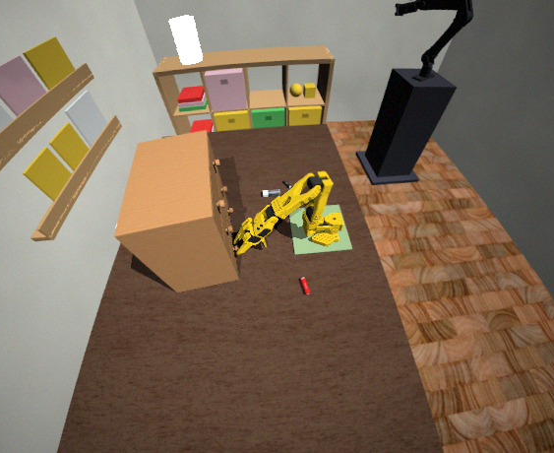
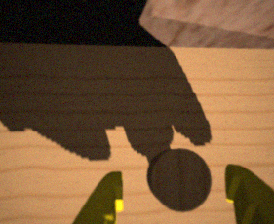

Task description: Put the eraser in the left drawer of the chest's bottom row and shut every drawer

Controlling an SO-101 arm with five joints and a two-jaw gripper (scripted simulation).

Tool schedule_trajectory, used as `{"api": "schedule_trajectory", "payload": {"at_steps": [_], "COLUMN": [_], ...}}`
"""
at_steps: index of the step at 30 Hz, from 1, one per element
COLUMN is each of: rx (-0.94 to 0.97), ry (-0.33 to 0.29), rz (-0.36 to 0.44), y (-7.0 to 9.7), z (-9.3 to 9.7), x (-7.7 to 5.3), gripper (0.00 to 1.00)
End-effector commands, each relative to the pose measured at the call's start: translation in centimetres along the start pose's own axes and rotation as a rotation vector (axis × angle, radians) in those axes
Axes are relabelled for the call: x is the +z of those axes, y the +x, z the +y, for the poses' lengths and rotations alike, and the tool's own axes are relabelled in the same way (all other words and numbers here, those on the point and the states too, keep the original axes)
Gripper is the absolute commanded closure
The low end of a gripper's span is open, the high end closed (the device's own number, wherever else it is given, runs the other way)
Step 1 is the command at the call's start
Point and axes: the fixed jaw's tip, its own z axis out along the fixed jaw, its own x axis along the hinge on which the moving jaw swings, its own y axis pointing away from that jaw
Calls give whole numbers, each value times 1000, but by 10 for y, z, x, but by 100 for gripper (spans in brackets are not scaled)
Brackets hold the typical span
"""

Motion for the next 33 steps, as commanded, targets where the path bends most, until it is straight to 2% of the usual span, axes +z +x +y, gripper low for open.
{"api": "schedule_trajectory", "payload": {"at_steps": [1, 33], "rx": [-10, -10], "ry": [9, 10], "rz": [-19, -19], "y": [-6, -10], "z": [-3, -3], "x": [1, 1], "gripper": [79, 79]}}
